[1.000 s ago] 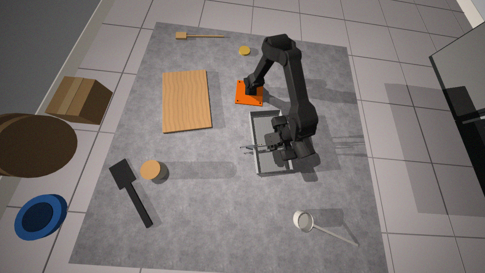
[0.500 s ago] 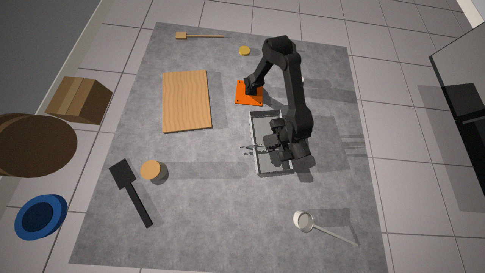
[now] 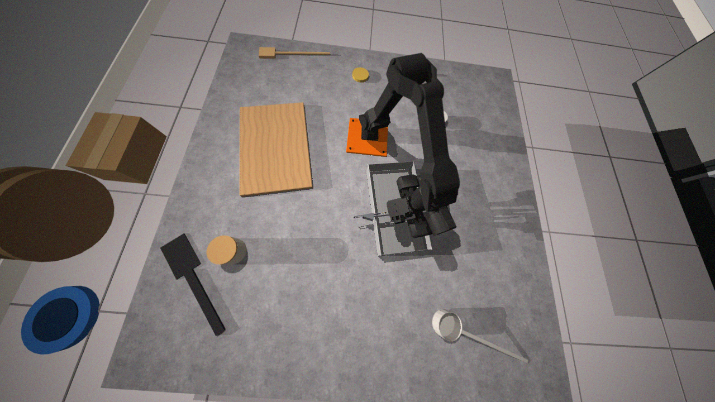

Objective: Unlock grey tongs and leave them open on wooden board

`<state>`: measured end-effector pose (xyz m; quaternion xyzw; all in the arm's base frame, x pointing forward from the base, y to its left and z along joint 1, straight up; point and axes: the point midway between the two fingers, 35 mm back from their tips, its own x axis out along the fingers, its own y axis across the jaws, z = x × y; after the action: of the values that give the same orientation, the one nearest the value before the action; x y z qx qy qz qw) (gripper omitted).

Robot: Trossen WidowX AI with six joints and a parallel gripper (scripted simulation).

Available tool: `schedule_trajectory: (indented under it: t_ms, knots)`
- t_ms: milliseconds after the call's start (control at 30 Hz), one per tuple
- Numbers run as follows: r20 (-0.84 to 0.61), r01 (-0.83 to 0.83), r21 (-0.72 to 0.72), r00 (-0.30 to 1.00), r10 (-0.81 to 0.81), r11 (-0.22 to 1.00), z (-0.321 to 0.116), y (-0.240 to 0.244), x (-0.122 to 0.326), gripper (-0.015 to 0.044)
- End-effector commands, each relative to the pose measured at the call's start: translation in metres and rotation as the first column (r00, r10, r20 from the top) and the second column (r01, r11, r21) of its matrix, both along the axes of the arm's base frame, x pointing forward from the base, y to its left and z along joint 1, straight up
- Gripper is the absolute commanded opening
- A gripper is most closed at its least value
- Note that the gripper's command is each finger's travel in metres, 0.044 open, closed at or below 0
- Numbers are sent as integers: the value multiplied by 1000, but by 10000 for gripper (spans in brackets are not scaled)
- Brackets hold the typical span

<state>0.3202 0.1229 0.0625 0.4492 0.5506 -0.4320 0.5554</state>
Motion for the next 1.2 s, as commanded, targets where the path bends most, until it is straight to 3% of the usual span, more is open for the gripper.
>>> schedule_trajectory:
  t_ms: [0,100,567,800,1167]
  knots:
    - [1,0,0,1000,0,1000,1,0,0,204]
    - [1,0,0,1000,0,1000,1,0,0,125]
    - [1,0,0,1000,0,1000,1,0,0,32]
    - [1,0,0,1000,0,1000,7,0,1,-150]
    - [-3,6,-4,1000,-6,1000,125,-1,-2,-150]
